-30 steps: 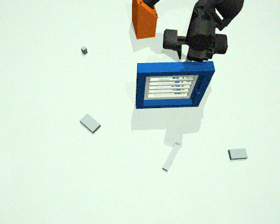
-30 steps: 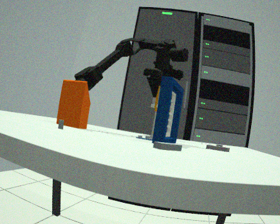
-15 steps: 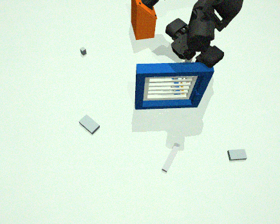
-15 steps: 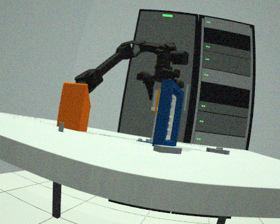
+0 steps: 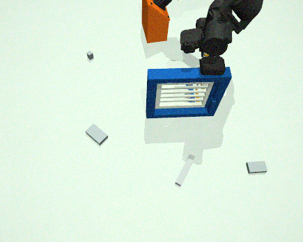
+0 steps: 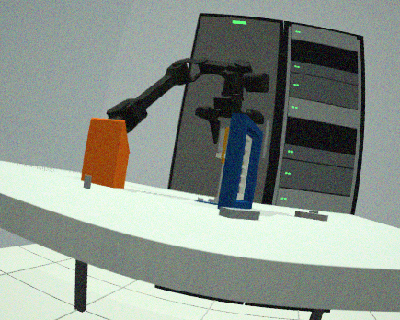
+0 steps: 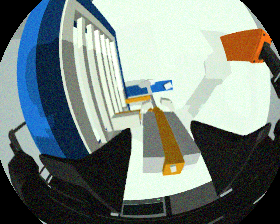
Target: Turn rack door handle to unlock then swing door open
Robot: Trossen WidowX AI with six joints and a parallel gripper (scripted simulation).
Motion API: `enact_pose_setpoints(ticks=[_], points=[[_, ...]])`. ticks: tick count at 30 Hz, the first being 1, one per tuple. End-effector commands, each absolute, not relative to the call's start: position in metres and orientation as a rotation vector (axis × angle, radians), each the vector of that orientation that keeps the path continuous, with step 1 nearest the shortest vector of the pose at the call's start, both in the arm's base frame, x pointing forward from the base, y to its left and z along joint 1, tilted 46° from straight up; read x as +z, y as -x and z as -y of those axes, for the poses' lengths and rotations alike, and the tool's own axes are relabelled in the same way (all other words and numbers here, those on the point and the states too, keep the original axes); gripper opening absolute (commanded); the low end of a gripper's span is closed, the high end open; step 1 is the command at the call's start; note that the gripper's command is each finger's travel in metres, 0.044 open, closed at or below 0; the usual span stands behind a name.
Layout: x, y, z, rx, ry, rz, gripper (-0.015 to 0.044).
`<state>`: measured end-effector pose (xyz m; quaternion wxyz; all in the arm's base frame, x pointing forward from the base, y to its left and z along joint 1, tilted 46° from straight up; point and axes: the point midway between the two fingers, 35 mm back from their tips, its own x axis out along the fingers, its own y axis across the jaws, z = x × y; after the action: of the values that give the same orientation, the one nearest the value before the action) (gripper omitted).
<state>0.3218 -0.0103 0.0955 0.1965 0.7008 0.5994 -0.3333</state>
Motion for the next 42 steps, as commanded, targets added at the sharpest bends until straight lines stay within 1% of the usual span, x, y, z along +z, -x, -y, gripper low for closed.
enact_pose_setpoints(ticks=[1, 6, 42], points=[[0.0947, -0.3218, 0.0098, -1.059, -2.037, -1.659, 0.0286], [0.0947, -0.3218, 0.0098, -1.059, -2.037, -1.659, 0.0286], [0.0947, -0.3218, 0.0098, -1.059, -2.037, -1.659, 0.0046]])
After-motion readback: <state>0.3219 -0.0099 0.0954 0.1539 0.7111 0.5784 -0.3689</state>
